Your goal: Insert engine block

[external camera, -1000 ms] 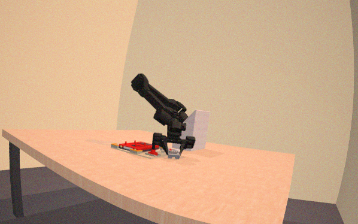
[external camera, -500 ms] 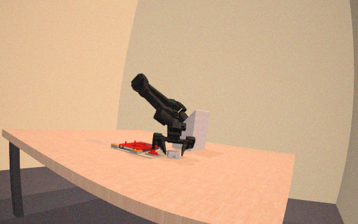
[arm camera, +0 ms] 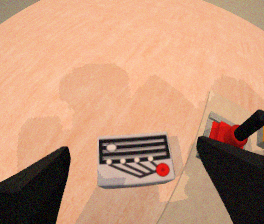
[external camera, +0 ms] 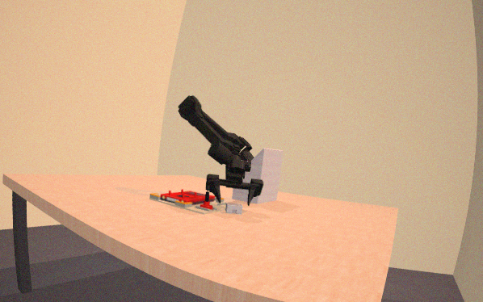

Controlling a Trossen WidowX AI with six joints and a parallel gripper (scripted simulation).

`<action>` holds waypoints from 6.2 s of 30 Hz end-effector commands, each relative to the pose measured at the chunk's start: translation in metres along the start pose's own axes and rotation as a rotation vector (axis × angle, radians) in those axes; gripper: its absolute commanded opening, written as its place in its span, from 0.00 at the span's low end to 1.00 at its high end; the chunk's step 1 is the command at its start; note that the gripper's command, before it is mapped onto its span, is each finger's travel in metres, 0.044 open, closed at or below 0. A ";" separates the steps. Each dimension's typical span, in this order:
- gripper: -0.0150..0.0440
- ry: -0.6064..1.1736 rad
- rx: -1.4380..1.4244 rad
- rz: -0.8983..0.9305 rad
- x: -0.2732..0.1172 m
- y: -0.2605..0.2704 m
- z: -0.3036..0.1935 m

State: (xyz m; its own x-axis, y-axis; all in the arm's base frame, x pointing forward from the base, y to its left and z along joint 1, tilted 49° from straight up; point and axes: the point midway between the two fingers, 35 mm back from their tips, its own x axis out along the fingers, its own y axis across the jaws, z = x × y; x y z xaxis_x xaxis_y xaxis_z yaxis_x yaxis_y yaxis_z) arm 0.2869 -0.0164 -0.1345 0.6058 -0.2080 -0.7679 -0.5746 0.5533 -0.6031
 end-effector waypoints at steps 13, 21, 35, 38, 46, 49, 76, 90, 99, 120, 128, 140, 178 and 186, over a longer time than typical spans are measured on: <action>1.00 0.000 -0.001 0.000 -0.023 0.000 0.003; 1.00 0.000 -0.001 0.000 -0.023 0.000 0.003; 1.00 0.054 0.248 0.037 -0.004 0.004 0.022; 1.00 0.089 0.341 0.052 0.001 0.007 0.028; 1.00 0.201 0.577 0.074 0.010 0.017 0.043; 1.00 0.256 0.641 0.069 0.012 0.019 0.047; 1.00 0.669 1.259 -0.344 -0.012 0.018 0.056; 1.00 0.683 1.470 -0.679 -0.041 -0.001 0.069; 1.00 0.682 1.470 -0.679 -0.025 0.001 0.067; 1.00 0.682 1.469 -0.681 0.007 0.000 0.027; 1.00 0.682 1.469 -0.682 0.015 0.000 0.017; 0.60 0.682 1.469 -0.683 0.016 0.000 0.015; 0.25 0.662 1.468 -0.648 -0.019 -0.002 0.076; 0.25 0.672 1.470 -0.658 -0.037 -0.001 0.092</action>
State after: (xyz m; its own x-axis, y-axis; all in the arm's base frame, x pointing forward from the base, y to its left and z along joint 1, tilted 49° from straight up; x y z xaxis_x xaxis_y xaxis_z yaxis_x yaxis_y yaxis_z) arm 0.3157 0.0557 -0.0935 -0.0184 -0.7424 -0.6697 0.8125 0.3793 -0.4428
